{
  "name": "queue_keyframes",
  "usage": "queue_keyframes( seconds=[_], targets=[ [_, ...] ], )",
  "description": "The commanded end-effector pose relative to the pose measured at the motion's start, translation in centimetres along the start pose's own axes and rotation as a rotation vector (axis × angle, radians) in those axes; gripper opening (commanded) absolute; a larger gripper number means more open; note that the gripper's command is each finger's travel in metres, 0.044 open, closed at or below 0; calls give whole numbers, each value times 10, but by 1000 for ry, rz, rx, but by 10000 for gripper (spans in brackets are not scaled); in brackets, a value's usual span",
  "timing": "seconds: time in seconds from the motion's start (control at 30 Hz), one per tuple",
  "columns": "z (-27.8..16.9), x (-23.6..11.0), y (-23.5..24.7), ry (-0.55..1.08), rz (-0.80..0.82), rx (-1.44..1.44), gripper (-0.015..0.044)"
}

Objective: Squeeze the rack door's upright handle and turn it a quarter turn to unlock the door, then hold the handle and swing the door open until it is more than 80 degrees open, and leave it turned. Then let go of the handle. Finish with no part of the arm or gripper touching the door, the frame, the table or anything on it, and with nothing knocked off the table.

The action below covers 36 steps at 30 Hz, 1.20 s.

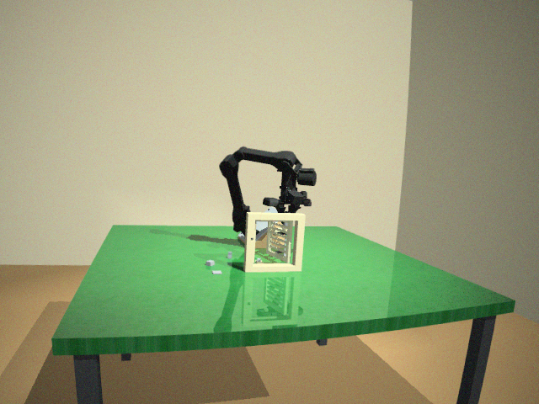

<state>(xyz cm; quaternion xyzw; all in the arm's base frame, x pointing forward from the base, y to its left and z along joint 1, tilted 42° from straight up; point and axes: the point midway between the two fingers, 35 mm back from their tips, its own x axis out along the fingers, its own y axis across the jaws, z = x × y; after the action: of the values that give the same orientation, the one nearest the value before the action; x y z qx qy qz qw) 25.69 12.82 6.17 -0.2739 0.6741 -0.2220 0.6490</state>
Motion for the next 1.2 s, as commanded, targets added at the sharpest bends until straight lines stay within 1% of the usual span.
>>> queue_keyframes(
  seconds=[0.0,0.5,1.1,1.17],
  targets=[
    [3,0,8,3,3,99,20],
    [18,0,38,3,4,362,20],
    [18,0,39,3,4,365,20],
    [18,0,39,3,4,365,72]
  ],
)
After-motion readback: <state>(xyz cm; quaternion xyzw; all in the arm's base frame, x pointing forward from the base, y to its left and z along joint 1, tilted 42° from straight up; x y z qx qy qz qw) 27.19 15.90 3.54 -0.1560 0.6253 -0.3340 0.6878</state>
